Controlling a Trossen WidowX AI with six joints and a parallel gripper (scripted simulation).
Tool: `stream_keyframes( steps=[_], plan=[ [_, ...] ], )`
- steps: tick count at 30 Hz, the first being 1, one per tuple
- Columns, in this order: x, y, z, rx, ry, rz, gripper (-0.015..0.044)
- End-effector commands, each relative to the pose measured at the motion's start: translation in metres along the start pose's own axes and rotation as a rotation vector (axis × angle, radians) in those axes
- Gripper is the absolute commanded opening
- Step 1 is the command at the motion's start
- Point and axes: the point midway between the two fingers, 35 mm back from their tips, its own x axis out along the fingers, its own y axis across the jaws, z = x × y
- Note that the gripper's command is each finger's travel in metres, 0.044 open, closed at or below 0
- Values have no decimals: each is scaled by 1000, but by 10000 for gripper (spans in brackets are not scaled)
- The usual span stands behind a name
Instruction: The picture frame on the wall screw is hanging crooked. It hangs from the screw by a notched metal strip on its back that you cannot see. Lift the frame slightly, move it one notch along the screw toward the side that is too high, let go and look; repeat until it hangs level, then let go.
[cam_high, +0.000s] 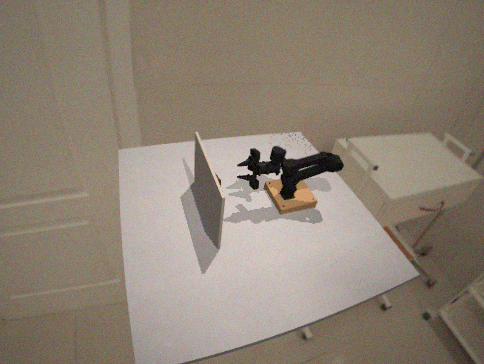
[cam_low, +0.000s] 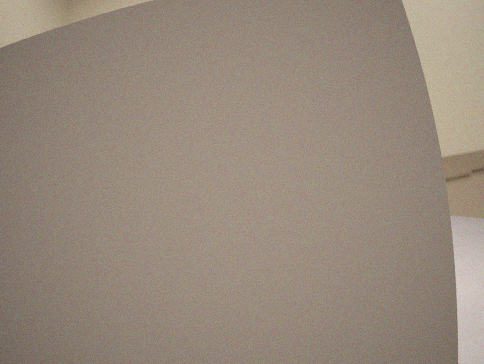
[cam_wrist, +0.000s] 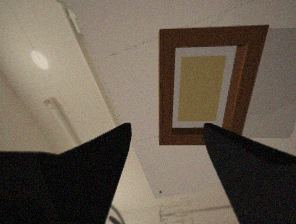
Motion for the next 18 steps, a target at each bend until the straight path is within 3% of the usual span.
stream_keyframes(
  steps=[1, 13, 18],
  plan=[
    [9, 2, 0, 7, -4, -5, 260],
    [74, -1, 1, 7, -3, 0, 260],
    [78, -3, 1, 7, -3, 0, 260]
  ],
)
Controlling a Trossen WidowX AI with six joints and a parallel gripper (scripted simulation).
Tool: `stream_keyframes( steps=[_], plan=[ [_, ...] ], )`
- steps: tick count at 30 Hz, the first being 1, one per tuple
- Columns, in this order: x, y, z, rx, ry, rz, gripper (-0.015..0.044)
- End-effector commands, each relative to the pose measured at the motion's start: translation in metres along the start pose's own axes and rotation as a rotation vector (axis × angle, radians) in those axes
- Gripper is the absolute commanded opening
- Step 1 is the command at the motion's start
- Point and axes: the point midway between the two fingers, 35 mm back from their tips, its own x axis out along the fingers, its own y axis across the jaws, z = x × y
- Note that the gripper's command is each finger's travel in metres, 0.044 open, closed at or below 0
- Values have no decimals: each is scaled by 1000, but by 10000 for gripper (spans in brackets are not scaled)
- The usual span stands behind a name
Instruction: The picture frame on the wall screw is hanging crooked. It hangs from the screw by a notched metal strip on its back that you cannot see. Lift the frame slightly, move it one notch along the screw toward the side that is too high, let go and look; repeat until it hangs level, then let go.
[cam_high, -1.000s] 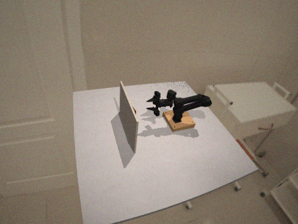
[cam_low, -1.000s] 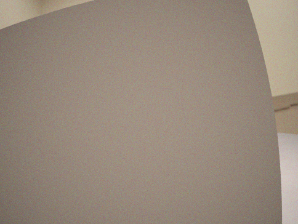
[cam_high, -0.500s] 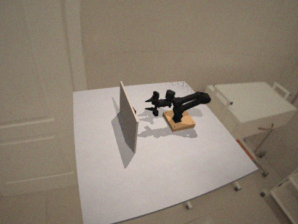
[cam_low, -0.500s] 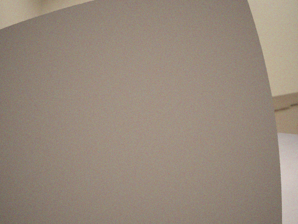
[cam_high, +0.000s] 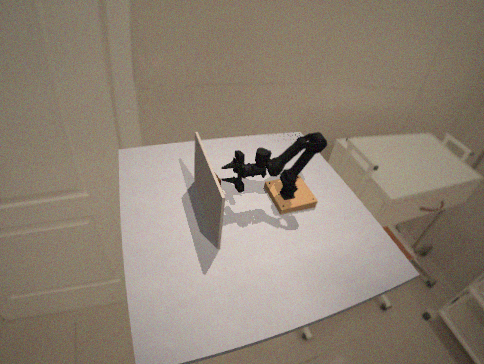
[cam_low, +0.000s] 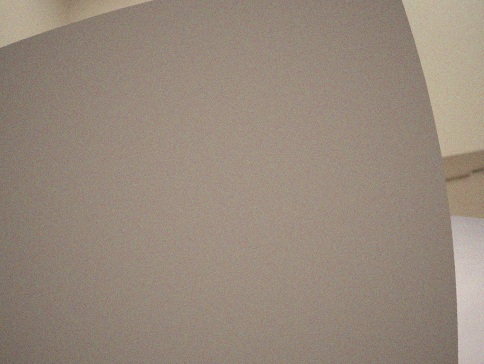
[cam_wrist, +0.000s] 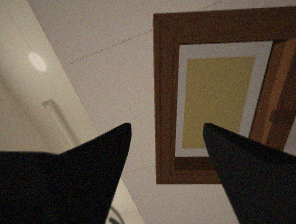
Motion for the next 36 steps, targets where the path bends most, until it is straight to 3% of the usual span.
stream_keyframes(
  steps=[1, 15, 36],
  plan=[
    [3, 0, 0, -3, -3, 5, 260],
    [6, 1, 0, -3, -3, 5, 260],
    [39, 1, 0, -3, -2, 7, 260]
  ],
)
